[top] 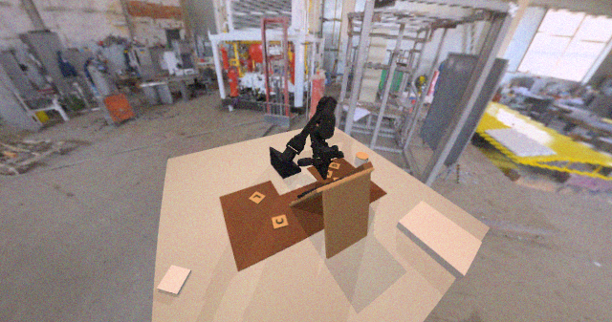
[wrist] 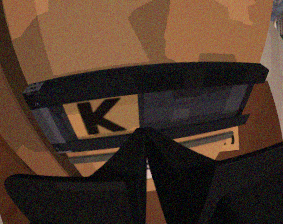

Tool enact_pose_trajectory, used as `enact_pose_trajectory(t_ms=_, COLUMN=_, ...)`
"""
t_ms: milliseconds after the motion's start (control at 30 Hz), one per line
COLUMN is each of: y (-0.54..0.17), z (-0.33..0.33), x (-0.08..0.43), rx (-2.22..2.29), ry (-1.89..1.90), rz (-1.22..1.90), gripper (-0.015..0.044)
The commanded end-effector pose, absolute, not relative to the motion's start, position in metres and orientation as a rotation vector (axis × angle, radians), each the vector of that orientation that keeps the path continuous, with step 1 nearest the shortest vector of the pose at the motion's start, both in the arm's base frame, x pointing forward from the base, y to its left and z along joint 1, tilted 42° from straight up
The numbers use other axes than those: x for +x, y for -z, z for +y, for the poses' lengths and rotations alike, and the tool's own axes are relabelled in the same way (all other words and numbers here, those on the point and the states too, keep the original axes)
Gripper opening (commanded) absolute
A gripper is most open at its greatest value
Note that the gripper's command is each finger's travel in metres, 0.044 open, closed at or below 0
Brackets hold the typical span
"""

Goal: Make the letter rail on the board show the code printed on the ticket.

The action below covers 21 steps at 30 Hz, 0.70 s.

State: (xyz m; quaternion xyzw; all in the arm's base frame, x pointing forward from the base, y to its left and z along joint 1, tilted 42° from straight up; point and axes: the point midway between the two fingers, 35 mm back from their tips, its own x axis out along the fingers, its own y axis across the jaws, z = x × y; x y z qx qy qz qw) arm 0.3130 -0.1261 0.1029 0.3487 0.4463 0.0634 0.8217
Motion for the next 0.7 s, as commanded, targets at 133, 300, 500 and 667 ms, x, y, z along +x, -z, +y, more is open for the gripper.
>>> enact_pose_trajectory(t_ms=133, y=-0.1, z=-0.138, x=0.3148, rx=0.733, ry=-0.328, rz=1.236, gripper=0.0)
enact_pose_trajectory(t_ms=300, y=-0.1, z=-0.138, x=0.3148, rx=0.733, ry=-0.328, rz=1.236, gripper=0.0)
enact_pose_trajectory(t_ms=500, y=-0.0998, z=-0.1378, x=0.3149, rx=0.733, ry=-0.328, rz=1.236, gripper=0.0)
enact_pose_trajectory(t_ms=667, y=-0.0981, z=-0.1363, x=0.3168, rx=0.733, ry=-0.328, rz=1.235, gripper=0.0)
